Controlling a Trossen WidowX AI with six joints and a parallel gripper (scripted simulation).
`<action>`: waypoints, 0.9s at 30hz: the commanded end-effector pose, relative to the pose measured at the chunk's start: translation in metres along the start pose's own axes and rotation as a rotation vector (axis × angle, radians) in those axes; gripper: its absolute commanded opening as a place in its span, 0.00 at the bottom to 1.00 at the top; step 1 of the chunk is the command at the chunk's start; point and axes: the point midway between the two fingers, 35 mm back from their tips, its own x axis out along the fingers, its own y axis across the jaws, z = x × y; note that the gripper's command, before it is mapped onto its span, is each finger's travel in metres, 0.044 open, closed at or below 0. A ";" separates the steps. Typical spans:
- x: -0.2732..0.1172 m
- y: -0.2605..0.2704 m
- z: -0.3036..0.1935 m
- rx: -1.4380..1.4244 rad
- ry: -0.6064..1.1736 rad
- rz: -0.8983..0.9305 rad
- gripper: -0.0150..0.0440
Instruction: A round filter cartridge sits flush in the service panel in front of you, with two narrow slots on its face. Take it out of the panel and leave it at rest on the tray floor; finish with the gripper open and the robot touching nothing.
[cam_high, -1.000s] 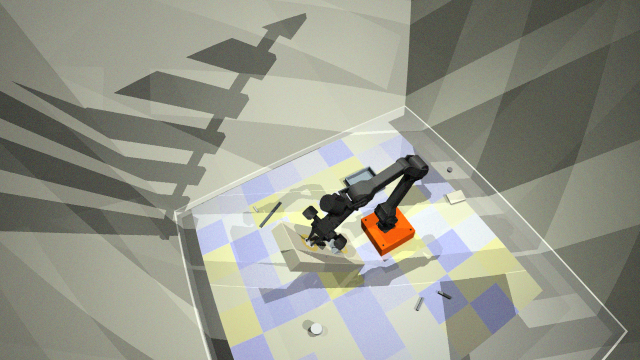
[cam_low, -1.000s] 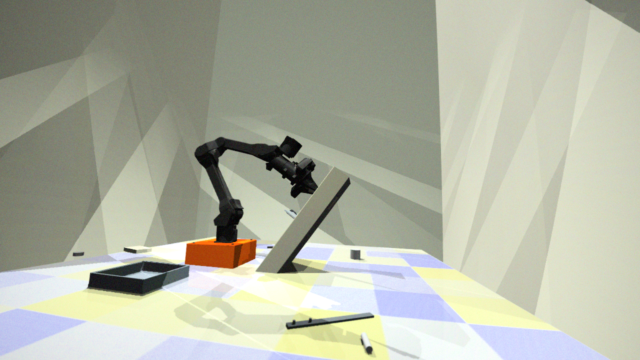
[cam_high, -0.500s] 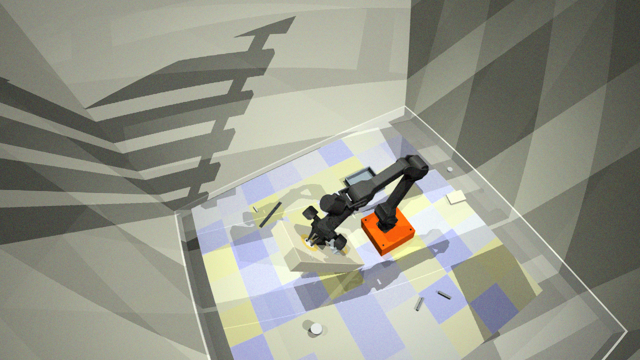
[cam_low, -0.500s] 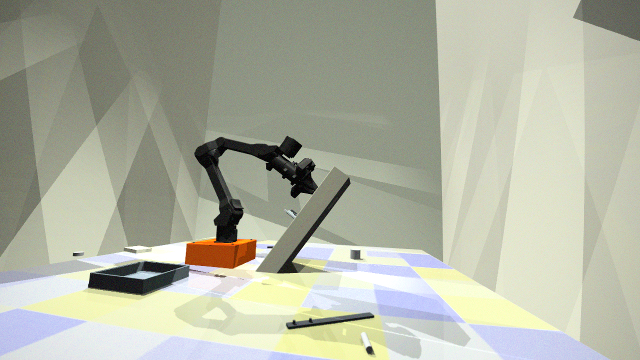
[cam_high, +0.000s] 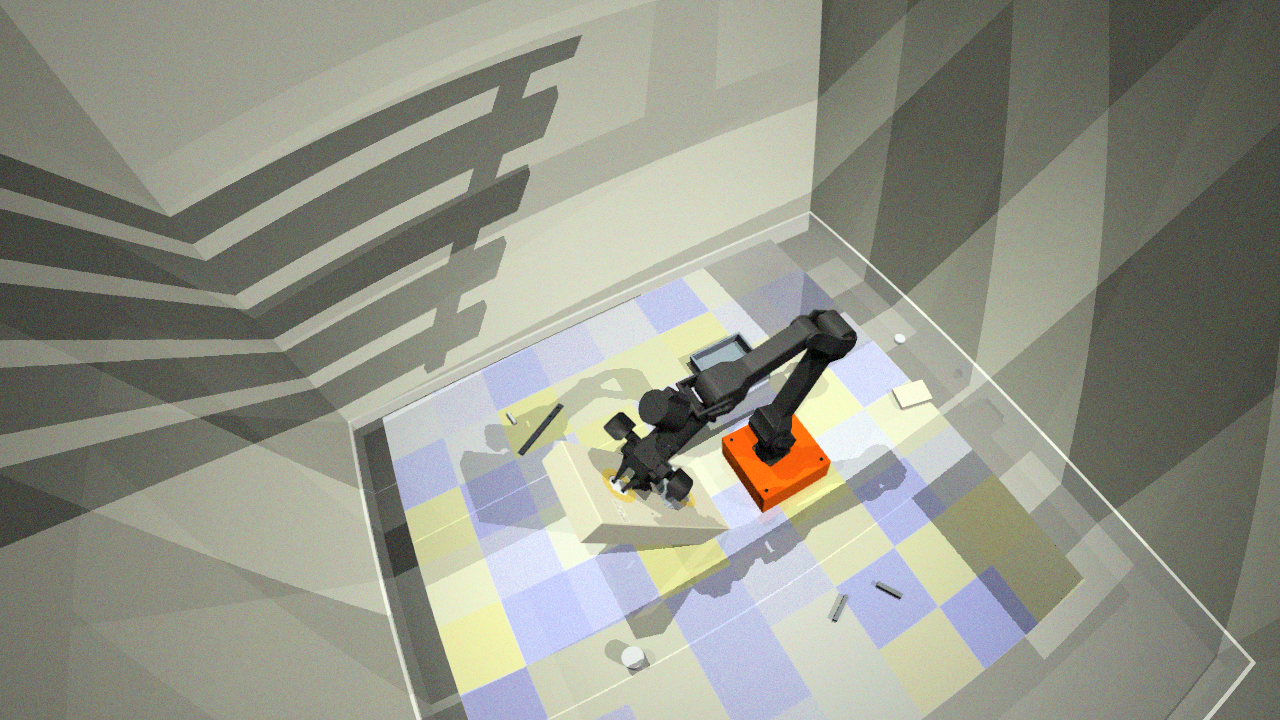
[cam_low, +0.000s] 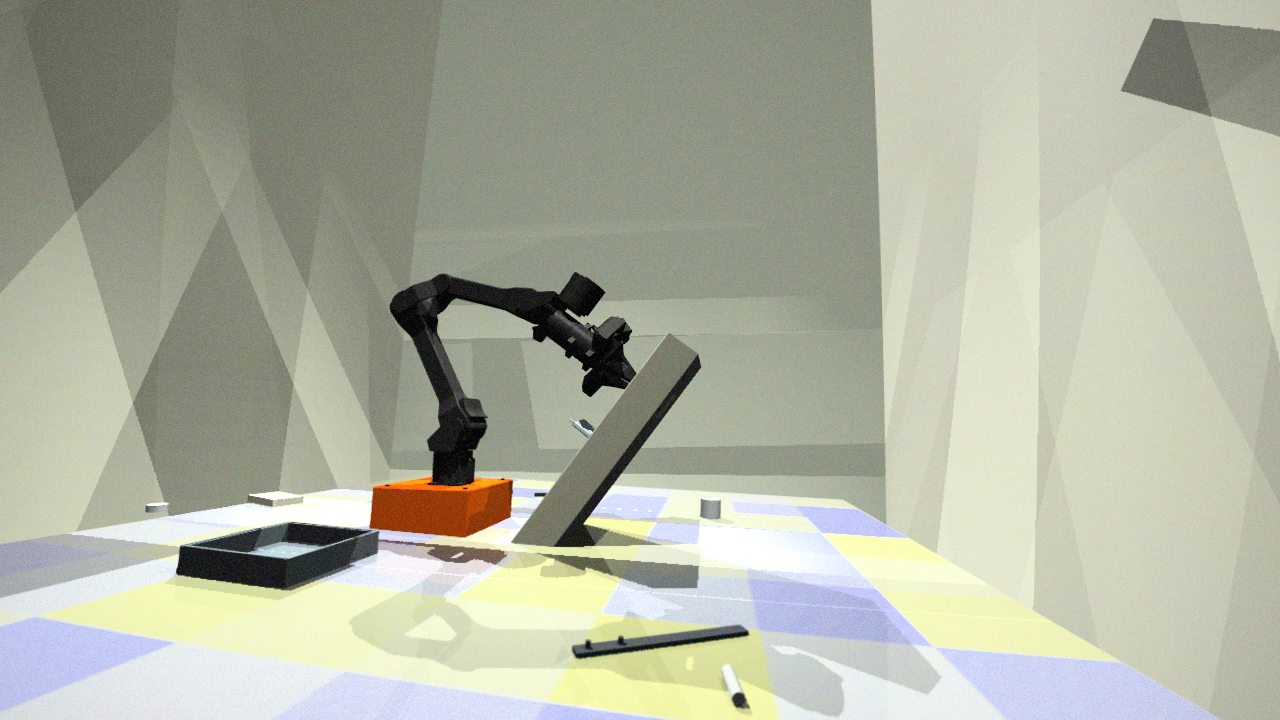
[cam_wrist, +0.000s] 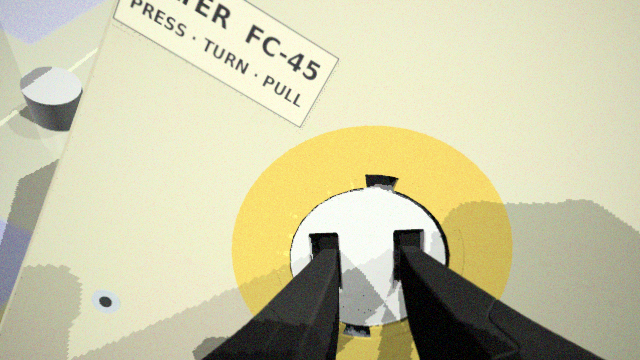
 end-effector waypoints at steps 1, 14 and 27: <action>0.002 0.001 -0.001 -0.004 0.006 0.001 0.40; 0.008 0.001 -0.002 -0.004 0.006 0.001 0.40; 0.011 0.000 -0.001 -0.004 0.006 0.000 0.40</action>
